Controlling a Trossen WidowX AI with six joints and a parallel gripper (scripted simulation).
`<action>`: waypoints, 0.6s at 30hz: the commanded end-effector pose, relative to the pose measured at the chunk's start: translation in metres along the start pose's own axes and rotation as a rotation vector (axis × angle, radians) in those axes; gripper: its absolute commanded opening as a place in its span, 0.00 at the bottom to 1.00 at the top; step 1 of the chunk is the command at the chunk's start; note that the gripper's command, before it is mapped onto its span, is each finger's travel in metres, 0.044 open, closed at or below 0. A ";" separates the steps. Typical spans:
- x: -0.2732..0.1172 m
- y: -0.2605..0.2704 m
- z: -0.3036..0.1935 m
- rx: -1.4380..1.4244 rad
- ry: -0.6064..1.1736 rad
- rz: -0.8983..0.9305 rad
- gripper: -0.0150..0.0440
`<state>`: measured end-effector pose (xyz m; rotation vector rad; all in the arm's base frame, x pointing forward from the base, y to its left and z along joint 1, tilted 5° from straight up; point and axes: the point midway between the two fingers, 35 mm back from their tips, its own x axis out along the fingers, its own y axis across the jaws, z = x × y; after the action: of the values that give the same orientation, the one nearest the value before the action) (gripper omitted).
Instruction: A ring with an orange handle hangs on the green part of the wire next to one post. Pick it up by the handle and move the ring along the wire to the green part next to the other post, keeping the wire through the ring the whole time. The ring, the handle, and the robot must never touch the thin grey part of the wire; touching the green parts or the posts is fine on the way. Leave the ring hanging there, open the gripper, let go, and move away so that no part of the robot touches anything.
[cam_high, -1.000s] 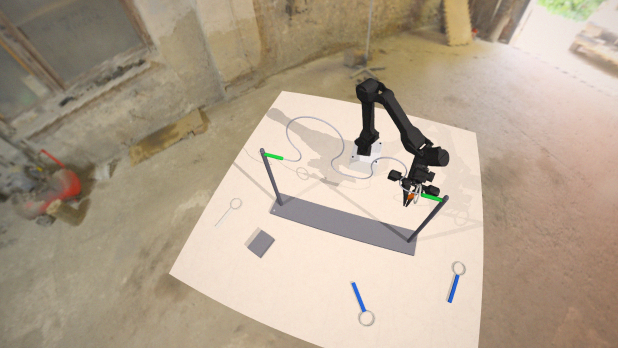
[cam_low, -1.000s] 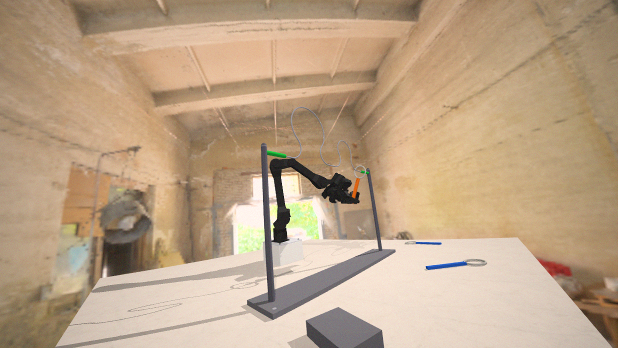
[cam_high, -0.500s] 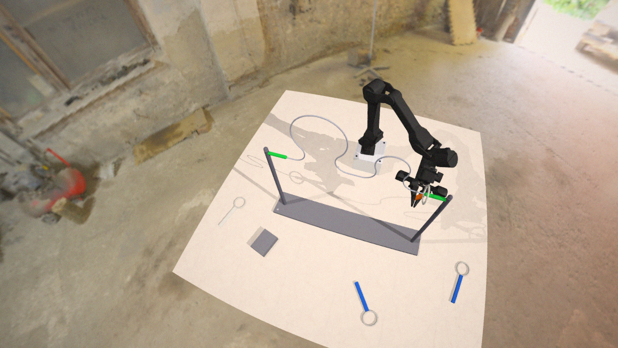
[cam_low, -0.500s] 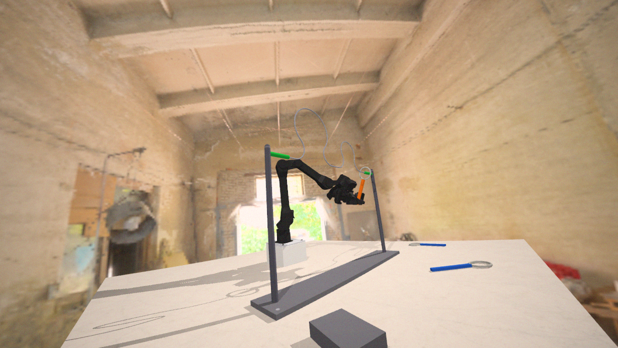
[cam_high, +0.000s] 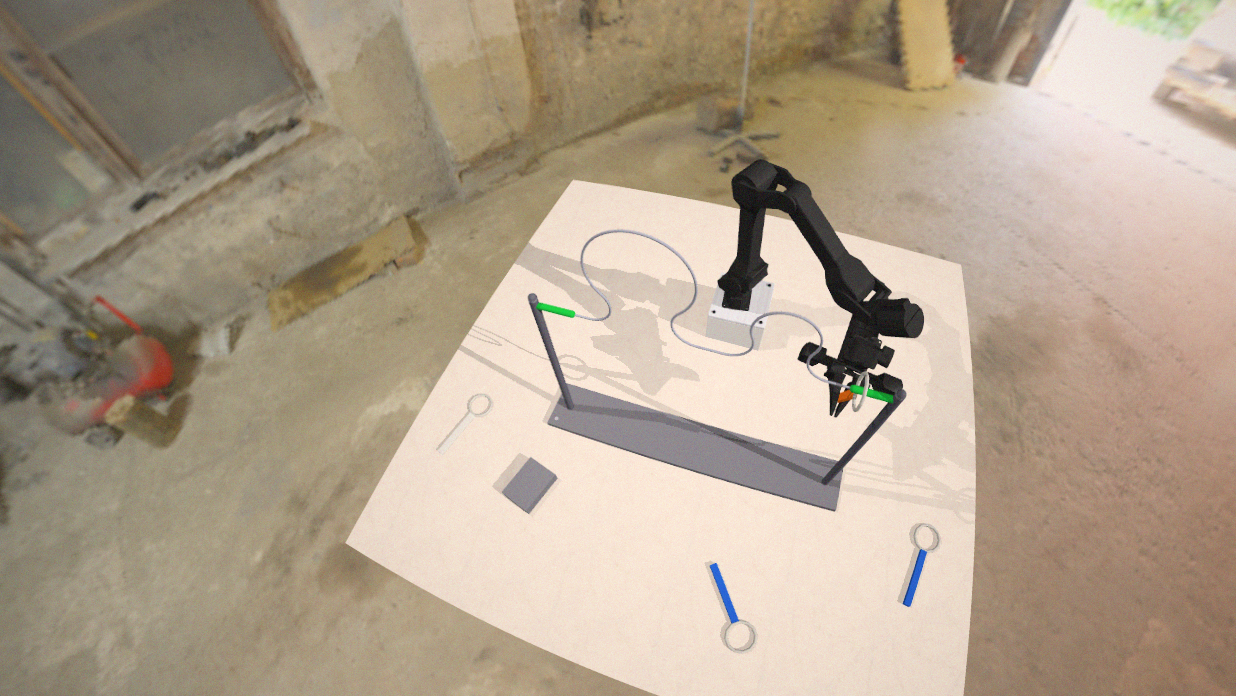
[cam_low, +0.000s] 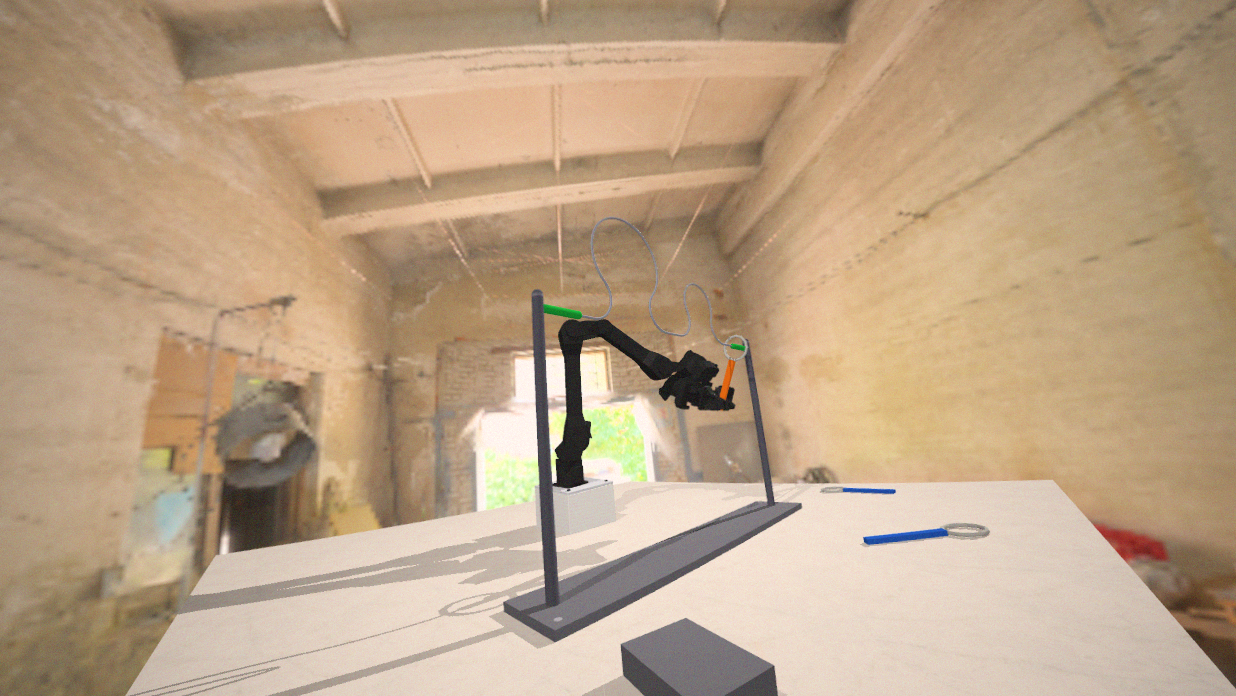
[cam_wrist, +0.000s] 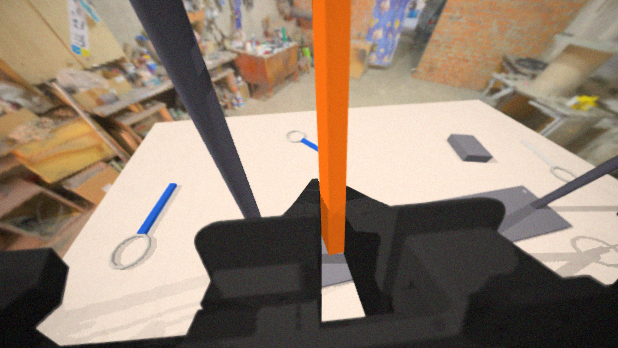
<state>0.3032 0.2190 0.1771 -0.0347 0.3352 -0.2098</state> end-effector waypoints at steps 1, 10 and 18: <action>0.002 0.002 -0.002 0.007 -0.005 -0.003 0.00; 0.007 0.003 -0.014 0.007 -0.005 -0.003 0.00; 0.008 0.003 -0.015 0.007 -0.005 -0.003 0.00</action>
<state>0.3061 0.2212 0.1630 -0.0218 0.3287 -0.2116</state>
